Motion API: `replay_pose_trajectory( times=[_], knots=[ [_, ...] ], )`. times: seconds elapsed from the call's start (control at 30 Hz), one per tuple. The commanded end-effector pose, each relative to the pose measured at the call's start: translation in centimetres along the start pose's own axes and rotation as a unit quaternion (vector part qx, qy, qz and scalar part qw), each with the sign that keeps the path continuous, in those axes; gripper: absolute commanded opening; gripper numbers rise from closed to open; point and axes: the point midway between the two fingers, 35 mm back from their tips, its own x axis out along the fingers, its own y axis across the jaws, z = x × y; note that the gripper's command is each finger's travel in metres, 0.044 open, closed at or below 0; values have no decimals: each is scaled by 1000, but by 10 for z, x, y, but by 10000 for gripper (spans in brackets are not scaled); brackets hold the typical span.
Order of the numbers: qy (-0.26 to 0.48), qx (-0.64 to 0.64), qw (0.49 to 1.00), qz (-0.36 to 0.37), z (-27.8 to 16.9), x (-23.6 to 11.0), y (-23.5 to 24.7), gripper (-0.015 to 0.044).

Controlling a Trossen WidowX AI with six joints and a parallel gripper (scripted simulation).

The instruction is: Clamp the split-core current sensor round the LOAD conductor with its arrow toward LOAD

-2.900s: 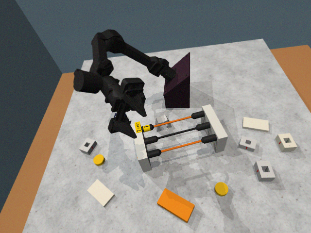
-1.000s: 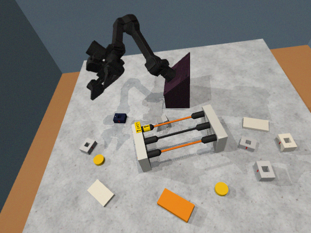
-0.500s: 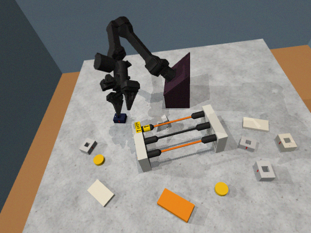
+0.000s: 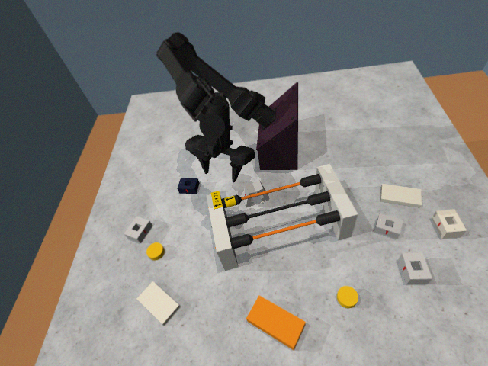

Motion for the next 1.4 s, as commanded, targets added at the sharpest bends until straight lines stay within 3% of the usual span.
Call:
replay_pose_trajectory(
  times=[0.0,0.6,0.73,0.9,1.37],
  knots=[
    [-3,-15,999,-32,2,-4,-5,440],
    [-3,-15,999,-32,2,-4,-5,440],
    [66,-159,985,-13,-29,16,19,440],
    [188,-385,903,43,-93,41,46,440],
    [192,-393,898,46,-100,53,47,440]
  ],
)
